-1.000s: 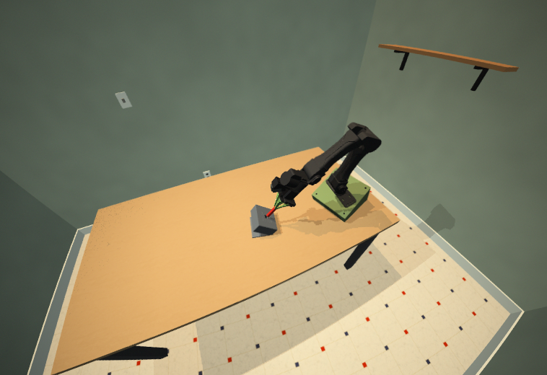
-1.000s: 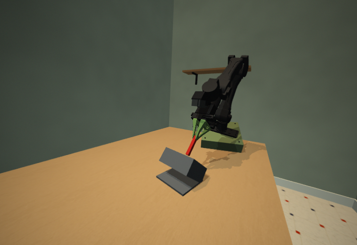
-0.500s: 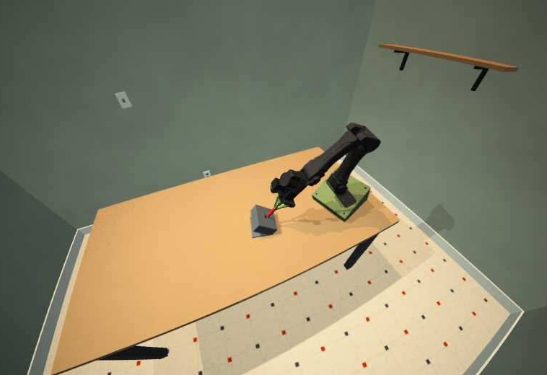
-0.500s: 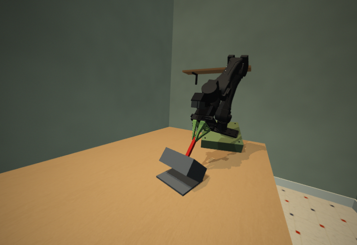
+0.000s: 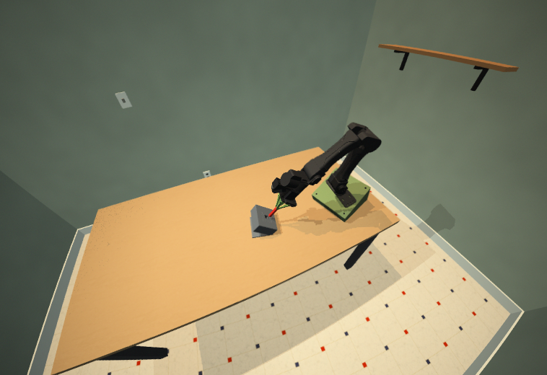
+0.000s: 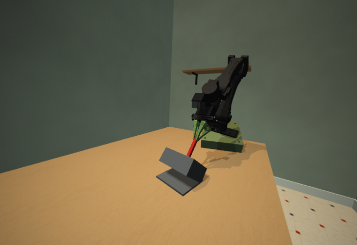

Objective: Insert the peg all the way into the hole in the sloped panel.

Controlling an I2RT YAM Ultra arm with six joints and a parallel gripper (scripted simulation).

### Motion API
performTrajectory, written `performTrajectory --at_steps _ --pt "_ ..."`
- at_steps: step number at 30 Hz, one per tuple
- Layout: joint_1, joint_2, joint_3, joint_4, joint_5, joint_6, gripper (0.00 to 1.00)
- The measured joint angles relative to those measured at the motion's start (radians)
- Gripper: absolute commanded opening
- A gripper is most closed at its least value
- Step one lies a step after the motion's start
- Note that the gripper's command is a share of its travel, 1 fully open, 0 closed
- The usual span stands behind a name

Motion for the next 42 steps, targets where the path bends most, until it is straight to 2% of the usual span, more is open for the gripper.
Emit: performTrajectory --at_steps 13,21,30,42 --pt "0.000 -0.032 0.040 -0.061 0.000 0.000 0.00" --pt "0.000 -0.031 0.042 -0.061 0.000 0.000 0.00" --pt "0.000 0.011 0.042 -0.040 0.000 0.000 0.00" --pt "0.000 0.012 0.059 -0.032 0.000 0.000 0.00"
